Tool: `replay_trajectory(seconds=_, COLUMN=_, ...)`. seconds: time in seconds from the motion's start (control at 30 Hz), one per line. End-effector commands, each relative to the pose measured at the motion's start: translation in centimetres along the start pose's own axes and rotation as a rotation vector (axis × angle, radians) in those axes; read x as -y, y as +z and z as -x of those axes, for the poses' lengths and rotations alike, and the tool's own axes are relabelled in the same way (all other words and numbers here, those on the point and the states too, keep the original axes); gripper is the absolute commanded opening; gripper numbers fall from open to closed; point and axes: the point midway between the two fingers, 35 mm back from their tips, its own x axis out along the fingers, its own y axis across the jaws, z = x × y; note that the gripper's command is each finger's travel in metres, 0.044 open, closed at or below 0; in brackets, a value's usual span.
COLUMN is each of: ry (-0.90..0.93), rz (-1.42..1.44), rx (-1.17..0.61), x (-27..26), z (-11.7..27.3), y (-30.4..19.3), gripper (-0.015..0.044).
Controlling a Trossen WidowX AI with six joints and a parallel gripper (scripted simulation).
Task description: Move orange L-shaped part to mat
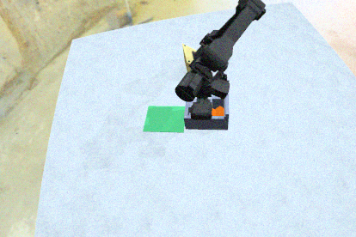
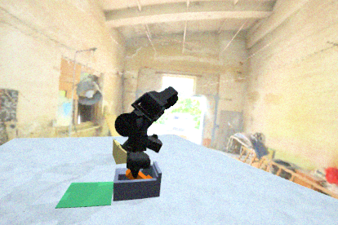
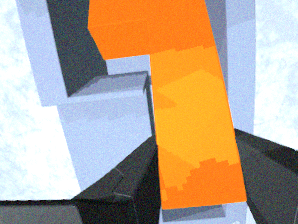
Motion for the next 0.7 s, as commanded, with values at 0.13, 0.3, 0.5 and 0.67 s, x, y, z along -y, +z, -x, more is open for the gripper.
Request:
replay_trajectory(seconds=0.13, ry=0.000, rz=0.001, rx=0.001, x=0.0, z=0.4, y=0.0, gripper=0.0000)
replay_trajectory(seconds=0.3, ry=0.000, rz=0.000, rx=0.002, x=0.0, z=1.1, y=0.0, gripper=0.0000)
replay_trajectory(seconds=0.5, ry=-0.001, rz=-0.001, rx=0.002, x=0.0, z=2.1, y=0.0, gripper=0.0000)
replay_trajectory(seconds=0.67, ry=-0.001, rz=-0.002, rx=0.003, x=0.0, z=2.9, y=0.0, gripper=0.0000)
